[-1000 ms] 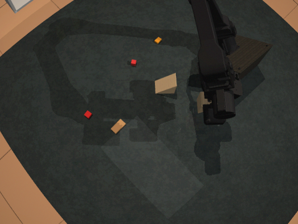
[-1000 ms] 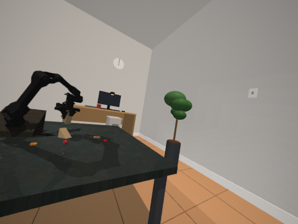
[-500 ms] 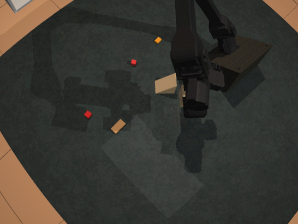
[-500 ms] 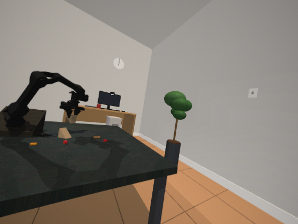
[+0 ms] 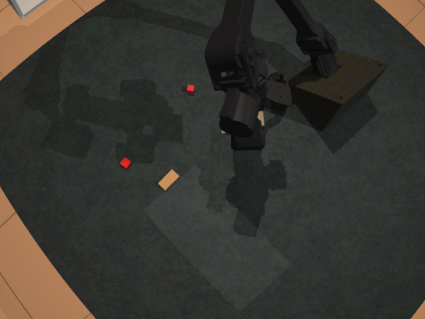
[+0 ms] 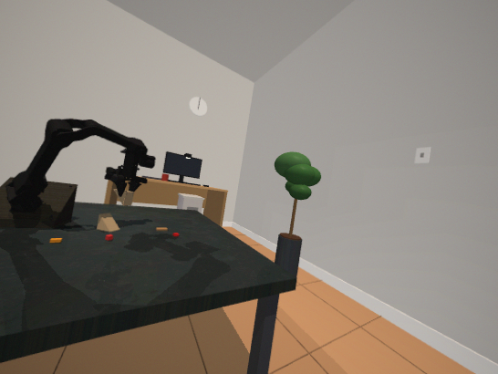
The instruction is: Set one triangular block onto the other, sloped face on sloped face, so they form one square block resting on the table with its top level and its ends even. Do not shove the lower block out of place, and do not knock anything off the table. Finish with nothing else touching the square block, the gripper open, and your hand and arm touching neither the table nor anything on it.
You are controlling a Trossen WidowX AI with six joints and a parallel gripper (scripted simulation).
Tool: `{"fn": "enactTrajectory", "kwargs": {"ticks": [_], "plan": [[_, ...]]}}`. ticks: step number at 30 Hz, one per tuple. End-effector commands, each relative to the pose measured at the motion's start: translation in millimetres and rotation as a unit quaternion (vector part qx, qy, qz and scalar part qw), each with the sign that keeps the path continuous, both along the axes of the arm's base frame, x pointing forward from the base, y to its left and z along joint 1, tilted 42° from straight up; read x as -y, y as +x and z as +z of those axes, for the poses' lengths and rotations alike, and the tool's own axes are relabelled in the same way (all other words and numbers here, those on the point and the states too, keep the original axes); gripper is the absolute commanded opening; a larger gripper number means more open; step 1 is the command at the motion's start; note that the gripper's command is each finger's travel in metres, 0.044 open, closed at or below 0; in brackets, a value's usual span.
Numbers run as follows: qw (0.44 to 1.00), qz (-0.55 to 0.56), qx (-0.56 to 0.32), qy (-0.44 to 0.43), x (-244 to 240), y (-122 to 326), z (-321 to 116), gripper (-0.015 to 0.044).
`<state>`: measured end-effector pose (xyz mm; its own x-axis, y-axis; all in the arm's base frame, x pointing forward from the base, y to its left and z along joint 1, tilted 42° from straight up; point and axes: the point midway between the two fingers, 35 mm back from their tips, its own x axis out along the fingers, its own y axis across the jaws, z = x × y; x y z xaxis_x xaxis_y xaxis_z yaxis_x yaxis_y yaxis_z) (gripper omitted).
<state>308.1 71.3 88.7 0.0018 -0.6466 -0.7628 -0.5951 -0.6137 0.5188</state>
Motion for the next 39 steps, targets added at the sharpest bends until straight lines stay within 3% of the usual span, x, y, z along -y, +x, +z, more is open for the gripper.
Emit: {"fn": "enactTrajectory", "kwargs": {"ticks": [1, 18, 39], "plan": [[1.0, 0.004, 0.007, 0.0, 11.2, 7.4, 20.1, 0.0], [1.0, 0.005, 0.004, -0.01, 46.7, 15.6, 61.2, 0.0], [1.0, 0.005, 0.004, -0.01, 79.6, -3.9, -1.9, 0.0]]}}
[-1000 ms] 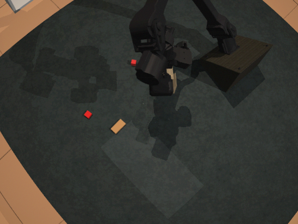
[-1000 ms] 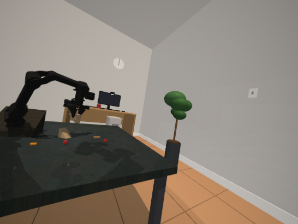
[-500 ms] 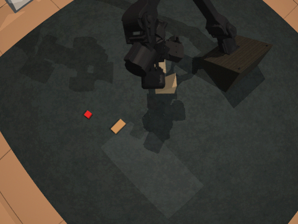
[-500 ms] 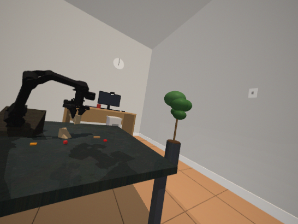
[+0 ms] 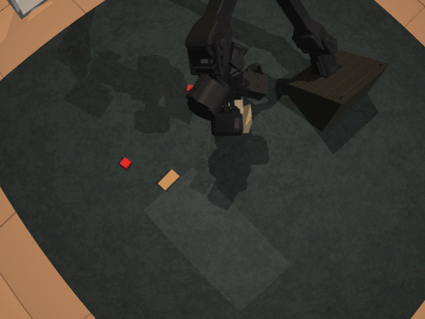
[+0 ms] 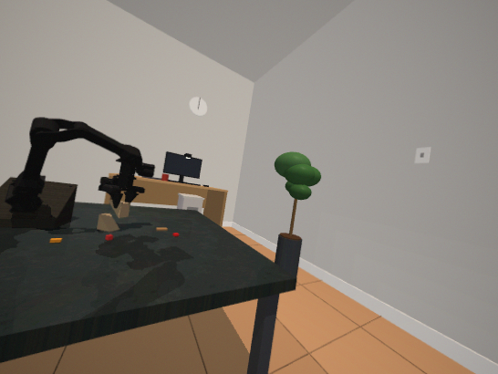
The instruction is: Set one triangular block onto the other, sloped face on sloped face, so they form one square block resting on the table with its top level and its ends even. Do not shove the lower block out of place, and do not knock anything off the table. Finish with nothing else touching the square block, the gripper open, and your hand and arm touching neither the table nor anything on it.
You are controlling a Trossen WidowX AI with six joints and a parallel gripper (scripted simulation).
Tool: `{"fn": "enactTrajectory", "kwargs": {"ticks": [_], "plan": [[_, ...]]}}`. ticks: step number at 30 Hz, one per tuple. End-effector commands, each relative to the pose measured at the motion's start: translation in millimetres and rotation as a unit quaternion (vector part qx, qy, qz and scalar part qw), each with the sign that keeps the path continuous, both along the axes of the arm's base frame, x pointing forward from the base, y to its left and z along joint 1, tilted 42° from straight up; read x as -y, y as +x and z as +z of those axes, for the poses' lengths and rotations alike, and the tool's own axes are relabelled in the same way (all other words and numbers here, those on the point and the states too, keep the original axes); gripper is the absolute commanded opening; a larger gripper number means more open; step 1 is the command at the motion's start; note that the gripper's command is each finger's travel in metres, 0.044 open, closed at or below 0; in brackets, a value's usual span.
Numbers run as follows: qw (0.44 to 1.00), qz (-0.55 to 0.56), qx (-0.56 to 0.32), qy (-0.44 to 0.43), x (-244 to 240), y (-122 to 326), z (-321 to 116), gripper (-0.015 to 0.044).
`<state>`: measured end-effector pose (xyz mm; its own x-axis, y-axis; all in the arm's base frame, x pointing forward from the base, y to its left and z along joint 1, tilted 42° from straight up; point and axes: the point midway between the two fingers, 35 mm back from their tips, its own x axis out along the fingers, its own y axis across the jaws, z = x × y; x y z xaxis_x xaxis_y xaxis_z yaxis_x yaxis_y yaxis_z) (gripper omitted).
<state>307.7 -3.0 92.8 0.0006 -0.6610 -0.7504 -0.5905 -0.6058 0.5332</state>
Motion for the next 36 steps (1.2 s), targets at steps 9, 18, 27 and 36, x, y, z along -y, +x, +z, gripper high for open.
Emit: {"fn": "enactTrajectory", "kwargs": {"ticks": [9, 18, 27, 36], "plan": [[1.0, 0.003, 0.006, -0.001, 16.4, -10.1, -25.7, 0.0], [1.0, 0.004, 0.01, -0.002, 22.6, -14.4, -33.8, 0.0], [1.0, 0.004, 0.009, -0.003, 22.7, -14.5, -34.0, 0.0], [1.0, 0.005, 0.011, -0.003, 22.9, -14.2, -33.3, 0.0]]}}
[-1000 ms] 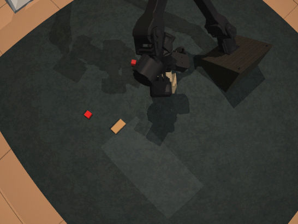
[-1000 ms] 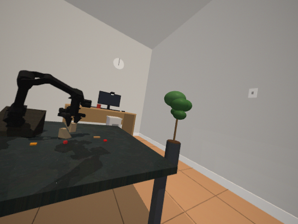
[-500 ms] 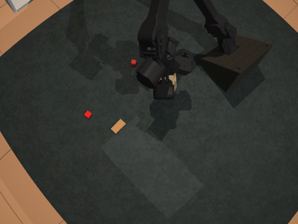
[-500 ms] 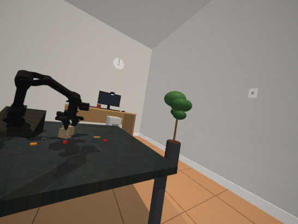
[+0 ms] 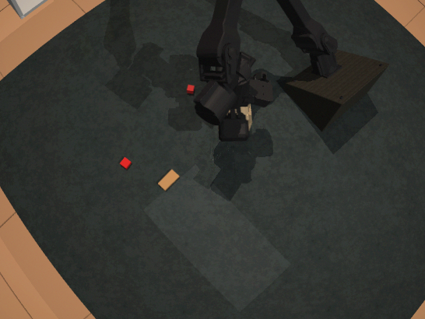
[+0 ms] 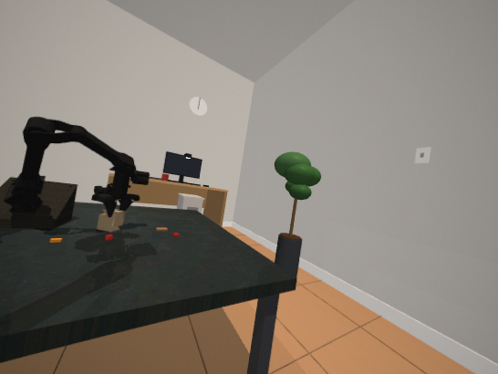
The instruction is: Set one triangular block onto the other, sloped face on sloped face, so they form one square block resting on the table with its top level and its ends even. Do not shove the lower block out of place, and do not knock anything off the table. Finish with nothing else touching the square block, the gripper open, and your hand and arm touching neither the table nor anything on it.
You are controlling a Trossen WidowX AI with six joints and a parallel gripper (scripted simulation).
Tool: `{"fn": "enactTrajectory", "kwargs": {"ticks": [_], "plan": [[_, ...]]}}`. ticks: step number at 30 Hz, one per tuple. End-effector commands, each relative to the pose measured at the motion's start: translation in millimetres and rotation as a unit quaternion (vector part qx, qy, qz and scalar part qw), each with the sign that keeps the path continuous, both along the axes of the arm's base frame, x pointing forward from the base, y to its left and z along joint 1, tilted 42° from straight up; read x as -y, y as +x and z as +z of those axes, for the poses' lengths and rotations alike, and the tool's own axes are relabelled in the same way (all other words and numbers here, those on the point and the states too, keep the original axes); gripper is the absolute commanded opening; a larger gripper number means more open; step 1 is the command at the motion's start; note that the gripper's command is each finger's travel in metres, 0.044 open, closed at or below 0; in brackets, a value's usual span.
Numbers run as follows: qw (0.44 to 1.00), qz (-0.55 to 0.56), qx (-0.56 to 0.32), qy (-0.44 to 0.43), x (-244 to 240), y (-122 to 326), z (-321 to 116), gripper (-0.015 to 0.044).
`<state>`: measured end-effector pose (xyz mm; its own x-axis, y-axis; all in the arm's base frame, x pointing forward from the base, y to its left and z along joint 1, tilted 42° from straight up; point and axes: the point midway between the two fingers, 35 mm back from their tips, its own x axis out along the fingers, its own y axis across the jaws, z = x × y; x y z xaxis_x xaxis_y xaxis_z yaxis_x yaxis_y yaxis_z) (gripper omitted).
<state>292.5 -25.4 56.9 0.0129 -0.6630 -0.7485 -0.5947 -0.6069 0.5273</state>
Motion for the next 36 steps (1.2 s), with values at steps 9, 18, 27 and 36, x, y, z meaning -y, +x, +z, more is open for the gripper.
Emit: {"fn": "enactTrajectory", "kwargs": {"ticks": [9, 18, 27, 36], "plan": [[1.0, 0.003, 0.004, -0.002, 0.7, 0.8, 2.0, 0.0], [1.0, 0.003, 0.005, -0.002, 3.3, -0.6, -2.7, 0.0], [1.0, 0.003, 0.005, -0.002, 6.2, -2.3, -7.6, 0.0], [1.0, 0.003, 0.005, -0.003, 9.2, -4.4, -12.4, 0.0]]}}
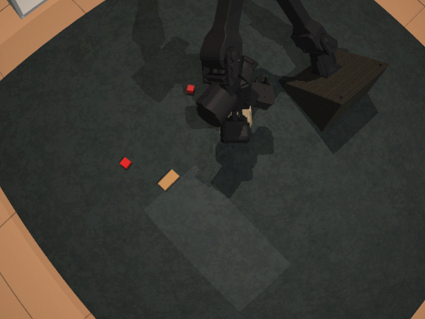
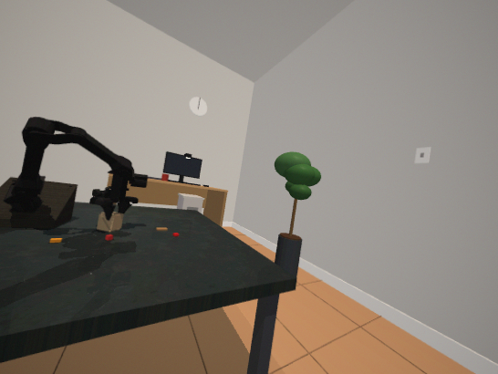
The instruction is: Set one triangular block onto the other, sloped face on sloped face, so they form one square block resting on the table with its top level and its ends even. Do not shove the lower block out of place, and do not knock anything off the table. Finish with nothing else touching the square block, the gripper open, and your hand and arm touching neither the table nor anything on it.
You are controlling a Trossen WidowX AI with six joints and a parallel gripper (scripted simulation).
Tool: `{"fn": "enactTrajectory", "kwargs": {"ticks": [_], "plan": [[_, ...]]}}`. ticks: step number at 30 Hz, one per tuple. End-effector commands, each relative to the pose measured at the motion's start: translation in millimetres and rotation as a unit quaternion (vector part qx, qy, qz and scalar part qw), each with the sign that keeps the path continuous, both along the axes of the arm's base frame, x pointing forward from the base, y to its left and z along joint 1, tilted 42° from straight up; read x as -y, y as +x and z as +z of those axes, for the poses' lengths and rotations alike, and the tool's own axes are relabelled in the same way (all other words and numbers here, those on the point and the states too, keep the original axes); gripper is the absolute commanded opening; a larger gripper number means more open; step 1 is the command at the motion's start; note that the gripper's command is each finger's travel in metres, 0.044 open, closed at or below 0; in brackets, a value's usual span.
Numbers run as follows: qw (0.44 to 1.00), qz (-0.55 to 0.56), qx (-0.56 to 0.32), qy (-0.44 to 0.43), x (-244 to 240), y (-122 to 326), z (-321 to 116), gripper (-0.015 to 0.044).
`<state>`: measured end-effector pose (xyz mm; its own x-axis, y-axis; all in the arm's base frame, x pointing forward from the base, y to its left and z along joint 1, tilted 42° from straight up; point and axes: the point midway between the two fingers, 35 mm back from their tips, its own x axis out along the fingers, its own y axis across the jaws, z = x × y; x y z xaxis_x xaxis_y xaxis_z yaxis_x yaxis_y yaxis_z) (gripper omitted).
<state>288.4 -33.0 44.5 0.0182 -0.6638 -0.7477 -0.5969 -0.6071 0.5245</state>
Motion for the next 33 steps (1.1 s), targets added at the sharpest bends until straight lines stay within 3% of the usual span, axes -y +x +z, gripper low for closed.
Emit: {"fn": "enactTrajectory", "kwargs": {"ticks": [1, 33], "plan": [[1.0, 0.002, 0.003, -0.002, 1.8, -0.6, -0.5, 0.0], [1.0, 0.003, 0.003, -0.003, 4.7, -1.9, -4.3, 0.0]]}}
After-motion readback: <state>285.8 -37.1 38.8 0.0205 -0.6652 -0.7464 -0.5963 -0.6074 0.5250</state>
